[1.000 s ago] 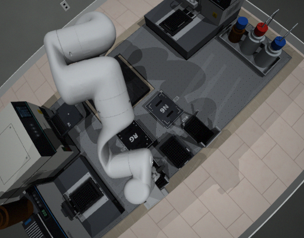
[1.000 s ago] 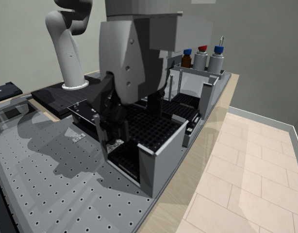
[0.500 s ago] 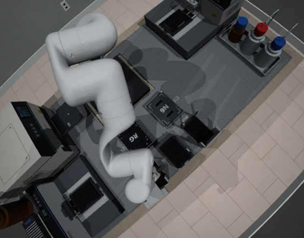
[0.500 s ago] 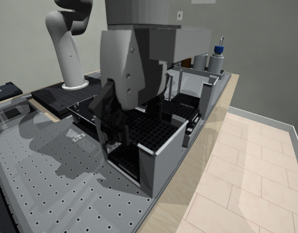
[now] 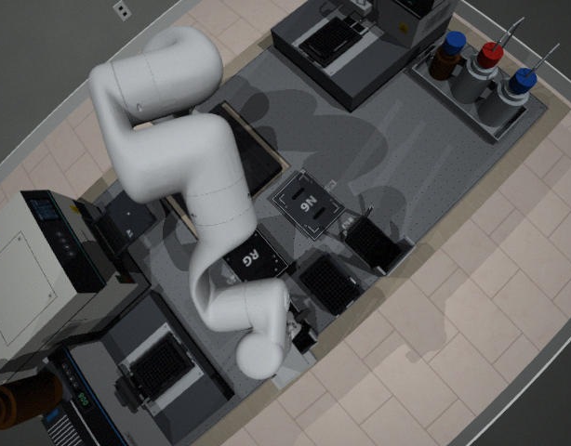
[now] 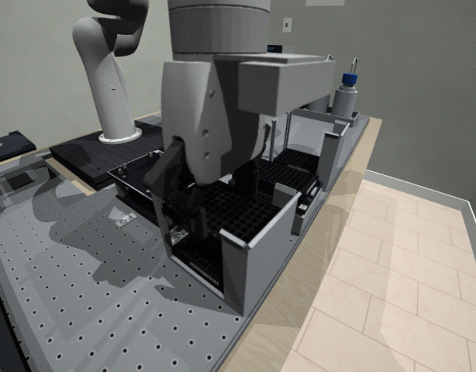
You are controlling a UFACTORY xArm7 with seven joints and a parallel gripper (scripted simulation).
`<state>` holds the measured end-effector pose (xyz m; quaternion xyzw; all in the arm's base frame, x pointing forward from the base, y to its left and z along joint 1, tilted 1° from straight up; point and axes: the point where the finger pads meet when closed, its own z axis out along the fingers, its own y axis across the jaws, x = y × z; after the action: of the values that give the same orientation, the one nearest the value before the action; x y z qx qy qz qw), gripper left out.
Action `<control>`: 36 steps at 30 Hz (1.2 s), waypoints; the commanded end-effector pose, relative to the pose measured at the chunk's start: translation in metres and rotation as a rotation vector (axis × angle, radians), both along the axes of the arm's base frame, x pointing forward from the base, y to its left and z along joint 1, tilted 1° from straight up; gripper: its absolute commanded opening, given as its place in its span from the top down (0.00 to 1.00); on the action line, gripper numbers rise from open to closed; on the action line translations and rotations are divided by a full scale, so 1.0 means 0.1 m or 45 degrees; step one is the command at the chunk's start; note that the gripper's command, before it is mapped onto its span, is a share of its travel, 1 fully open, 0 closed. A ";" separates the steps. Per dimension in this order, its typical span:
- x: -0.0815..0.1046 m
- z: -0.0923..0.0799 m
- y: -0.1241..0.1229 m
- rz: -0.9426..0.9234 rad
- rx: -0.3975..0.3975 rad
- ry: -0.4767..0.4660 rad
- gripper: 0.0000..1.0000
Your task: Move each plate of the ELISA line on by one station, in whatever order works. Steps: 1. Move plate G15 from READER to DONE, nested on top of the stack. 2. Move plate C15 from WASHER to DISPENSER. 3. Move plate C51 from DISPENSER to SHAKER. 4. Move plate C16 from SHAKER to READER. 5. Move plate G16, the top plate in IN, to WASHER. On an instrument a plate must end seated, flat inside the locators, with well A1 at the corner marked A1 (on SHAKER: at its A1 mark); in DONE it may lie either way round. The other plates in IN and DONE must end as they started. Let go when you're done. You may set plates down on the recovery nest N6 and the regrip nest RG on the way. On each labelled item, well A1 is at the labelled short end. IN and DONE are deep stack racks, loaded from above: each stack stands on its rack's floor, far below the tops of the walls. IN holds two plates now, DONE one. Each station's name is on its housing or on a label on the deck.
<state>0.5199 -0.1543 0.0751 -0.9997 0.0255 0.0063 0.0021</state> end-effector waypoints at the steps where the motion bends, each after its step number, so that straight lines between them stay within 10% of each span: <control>1: 0.02 0.00 -0.01 0.000 -0.002 -0.007 1.00; 36: 0.01 -0.21 -0.01 0.000 -0.002 -0.007 1.00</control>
<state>0.5196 -0.1541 0.0538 -0.9997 0.0255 0.0064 0.0022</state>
